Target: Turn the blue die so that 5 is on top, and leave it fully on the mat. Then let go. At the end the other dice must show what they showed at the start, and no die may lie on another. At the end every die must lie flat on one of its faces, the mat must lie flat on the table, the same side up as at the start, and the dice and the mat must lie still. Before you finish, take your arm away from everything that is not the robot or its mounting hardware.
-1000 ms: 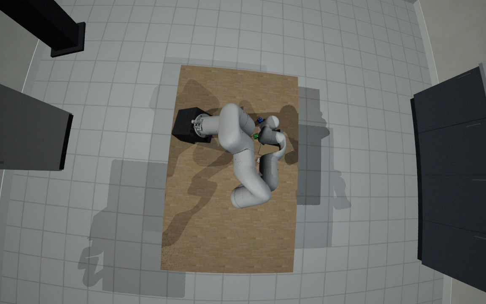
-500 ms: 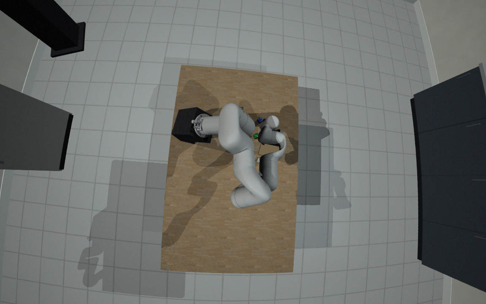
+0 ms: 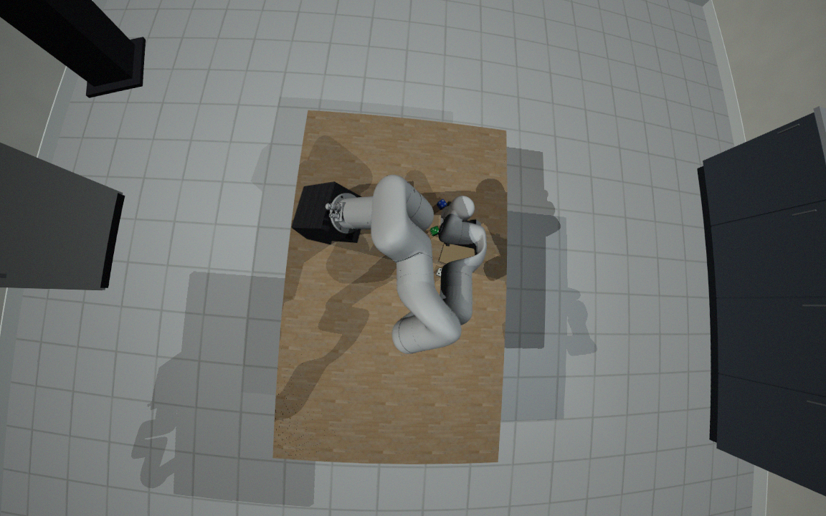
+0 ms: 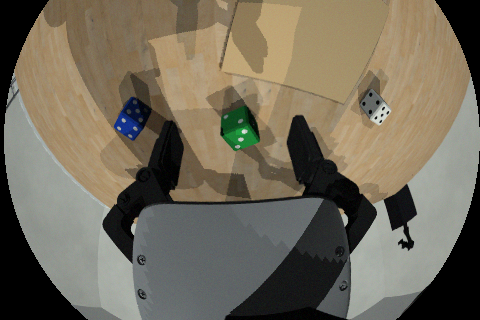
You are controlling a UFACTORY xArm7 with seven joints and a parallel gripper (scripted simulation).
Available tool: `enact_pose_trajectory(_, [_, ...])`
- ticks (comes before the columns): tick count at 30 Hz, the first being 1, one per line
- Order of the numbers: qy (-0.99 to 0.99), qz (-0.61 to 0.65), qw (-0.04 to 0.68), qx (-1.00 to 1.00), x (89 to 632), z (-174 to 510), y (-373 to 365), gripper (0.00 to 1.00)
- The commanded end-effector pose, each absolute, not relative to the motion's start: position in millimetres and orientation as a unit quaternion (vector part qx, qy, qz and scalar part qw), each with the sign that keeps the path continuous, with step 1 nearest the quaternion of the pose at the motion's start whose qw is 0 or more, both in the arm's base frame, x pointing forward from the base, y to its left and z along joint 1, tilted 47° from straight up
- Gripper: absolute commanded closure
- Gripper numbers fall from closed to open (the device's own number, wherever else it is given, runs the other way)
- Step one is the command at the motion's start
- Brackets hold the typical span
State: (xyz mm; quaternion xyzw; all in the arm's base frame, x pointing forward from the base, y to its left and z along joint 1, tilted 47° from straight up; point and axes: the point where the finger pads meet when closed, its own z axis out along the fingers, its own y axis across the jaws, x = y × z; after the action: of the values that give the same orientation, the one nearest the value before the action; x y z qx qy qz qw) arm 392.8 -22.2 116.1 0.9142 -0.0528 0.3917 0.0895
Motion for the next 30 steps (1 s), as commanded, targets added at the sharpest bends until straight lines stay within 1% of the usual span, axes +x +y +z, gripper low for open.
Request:
enact_pose_trajectory(1, [-0.052,0.392,0.089,0.914,393,116,-22,0.0])
enact_pose_trajectory(10, [-0.052,0.392,0.089,0.914,393,117,-19,0.0])
enact_pose_trajectory(18, [-0.052,0.392,0.089,0.914,400,117,3,0.0])
enact_pose_trajectory(30, [-0.052,0.392,0.089,0.914,424,119,79,0.0])
